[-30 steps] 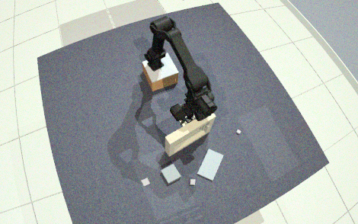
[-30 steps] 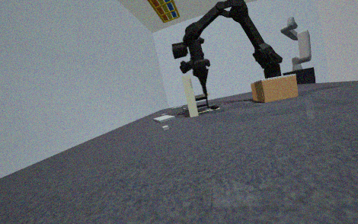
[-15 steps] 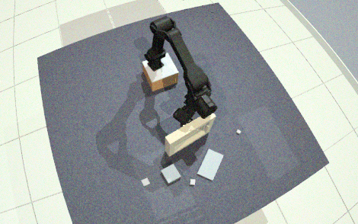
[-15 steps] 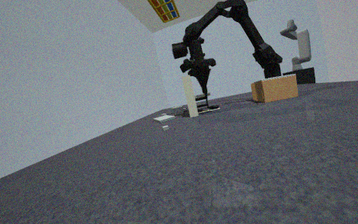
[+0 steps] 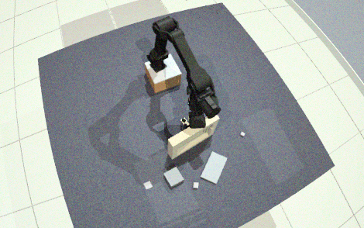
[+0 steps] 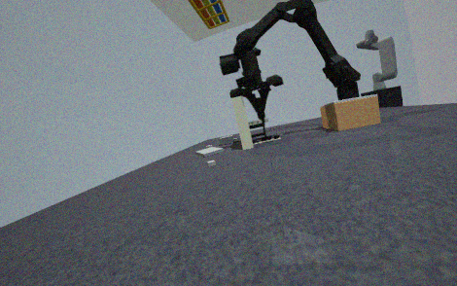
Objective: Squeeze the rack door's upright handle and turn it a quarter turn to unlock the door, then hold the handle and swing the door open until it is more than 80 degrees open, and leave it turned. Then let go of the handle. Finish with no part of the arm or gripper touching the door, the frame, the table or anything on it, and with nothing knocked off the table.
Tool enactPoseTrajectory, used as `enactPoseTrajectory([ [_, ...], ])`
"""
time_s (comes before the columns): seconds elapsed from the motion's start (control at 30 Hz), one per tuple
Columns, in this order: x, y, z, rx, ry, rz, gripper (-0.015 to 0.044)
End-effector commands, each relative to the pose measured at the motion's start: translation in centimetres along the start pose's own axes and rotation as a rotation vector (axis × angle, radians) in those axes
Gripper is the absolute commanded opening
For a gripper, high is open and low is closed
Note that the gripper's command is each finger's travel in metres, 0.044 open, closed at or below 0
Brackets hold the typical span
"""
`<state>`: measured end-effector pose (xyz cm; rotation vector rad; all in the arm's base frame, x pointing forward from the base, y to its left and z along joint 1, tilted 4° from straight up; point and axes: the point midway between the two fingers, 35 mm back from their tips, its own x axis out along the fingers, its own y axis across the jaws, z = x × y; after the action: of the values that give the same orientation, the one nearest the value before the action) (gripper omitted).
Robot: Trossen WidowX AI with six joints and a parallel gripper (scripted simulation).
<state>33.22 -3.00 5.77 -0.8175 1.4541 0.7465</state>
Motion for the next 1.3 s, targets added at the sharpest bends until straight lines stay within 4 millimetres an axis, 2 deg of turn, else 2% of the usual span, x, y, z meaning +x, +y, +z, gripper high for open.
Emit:
enactPoseTrajectory([
  [0.0, 0.07, -0.01, -0.04, -0.158, 0.003, 0.0, 0.0012],
  [0.5, 0.07, -0.01, -0.04, -0.864, 0.003, 0.001, 0.0012],
  [0.73, 0.07, -0.01, -0.04, -0.872, 0.003, 0.001, 0.0012],
  [1.07, 0.07, -0.01, -0.04, -0.872, 0.003, 0.001, 0.0275],
  [1.17, 0.07, -0.01, -0.04, -0.839, 0.003, 0.001, 0.0284],
  [1.27, 0.07, -0.01, -0.04, -0.699, 0.003, 0.001, 0.0284],
])
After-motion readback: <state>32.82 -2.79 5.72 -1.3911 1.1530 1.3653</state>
